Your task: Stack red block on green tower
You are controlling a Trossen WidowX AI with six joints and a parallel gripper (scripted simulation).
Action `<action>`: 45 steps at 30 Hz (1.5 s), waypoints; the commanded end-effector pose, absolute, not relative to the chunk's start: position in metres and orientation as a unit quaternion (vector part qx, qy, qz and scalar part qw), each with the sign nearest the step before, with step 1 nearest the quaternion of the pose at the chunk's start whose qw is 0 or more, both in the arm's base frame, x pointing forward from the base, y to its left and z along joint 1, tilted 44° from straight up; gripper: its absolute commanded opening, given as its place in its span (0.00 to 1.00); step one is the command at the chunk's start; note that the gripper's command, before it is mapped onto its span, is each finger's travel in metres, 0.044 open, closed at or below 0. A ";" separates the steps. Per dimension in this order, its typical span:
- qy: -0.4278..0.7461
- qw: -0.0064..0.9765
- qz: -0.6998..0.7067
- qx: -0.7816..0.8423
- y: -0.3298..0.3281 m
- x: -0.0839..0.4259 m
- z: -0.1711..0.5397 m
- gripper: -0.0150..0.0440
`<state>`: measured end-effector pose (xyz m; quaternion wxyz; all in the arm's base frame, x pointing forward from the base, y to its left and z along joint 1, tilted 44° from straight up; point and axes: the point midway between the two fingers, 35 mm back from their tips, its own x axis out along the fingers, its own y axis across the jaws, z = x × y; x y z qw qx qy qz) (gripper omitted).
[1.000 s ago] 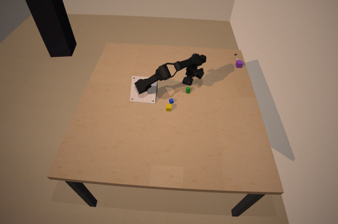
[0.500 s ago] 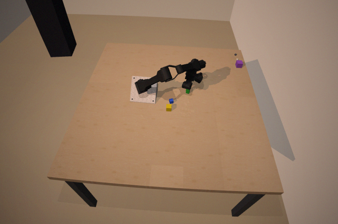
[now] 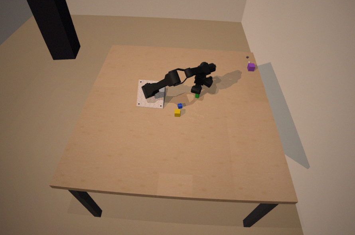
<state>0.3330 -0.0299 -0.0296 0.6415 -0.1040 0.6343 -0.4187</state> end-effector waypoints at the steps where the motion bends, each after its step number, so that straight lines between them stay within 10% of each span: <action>1: 0.635 0.641 -0.418 -0.107 -0.030 0.333 -0.030 0.25; 17: 0.635 0.641 -0.418 -0.107 -0.027 0.334 -0.027 0.25; 34: 0.635 0.641 -0.418 -0.105 -0.030 0.332 -0.030 1.00; 45: 0.635 0.641 -0.418 -0.105 -0.030 0.332 -0.030 1.00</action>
